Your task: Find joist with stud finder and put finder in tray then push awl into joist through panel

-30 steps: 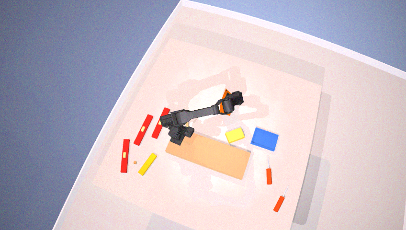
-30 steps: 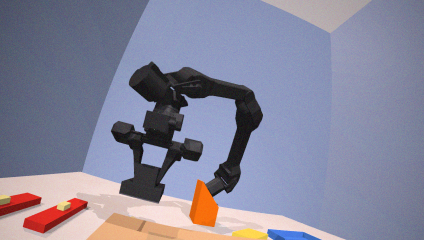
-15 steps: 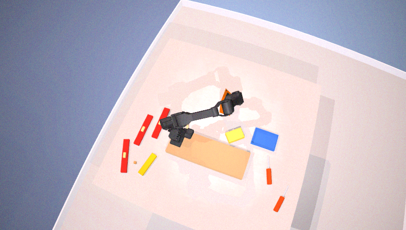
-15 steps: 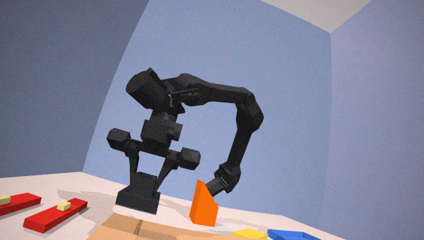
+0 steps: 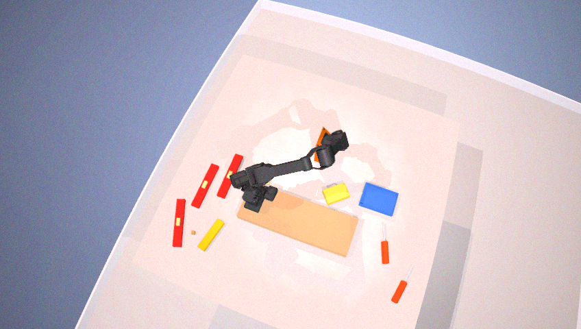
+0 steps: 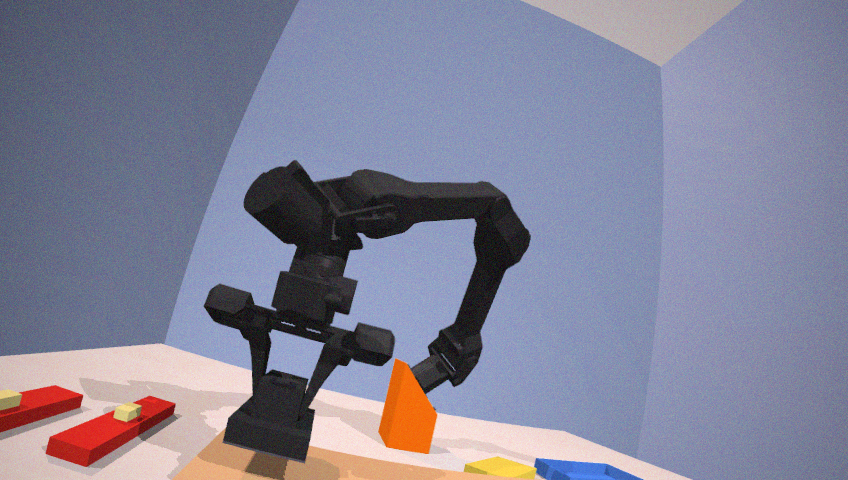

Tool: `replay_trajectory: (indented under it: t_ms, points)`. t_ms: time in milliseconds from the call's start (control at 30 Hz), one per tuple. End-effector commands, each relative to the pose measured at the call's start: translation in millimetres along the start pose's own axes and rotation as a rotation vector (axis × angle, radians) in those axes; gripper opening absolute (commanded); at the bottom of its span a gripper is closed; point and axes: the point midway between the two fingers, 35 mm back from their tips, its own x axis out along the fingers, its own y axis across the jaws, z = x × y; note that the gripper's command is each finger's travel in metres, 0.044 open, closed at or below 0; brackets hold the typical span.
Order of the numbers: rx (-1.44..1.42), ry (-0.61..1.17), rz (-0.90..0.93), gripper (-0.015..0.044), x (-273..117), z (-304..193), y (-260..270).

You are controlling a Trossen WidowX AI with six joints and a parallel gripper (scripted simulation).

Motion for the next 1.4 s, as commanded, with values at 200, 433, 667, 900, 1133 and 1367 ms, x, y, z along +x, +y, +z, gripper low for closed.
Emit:
replay_trajectory:
  t_ms: [200, 433, 667, 900, 1133, 1367]
  points:
    - [0.003, -0.004, 0.005, 0.0, 13, -4, 1]
    - [0.003, -0.003, 0.006, 0.0, 24, -7, 1]
    - [0.003, -0.003, 0.006, 0.0, 26, -8, 7]
    - [0.004, -0.003, 0.008, 0.0, 26, -8, 34]
    - [0.005, -0.002, 0.01, 0.0, 27, -8, 60]
    - [0.006, -0.002, 0.011, 0.0, 27, -8, 87]
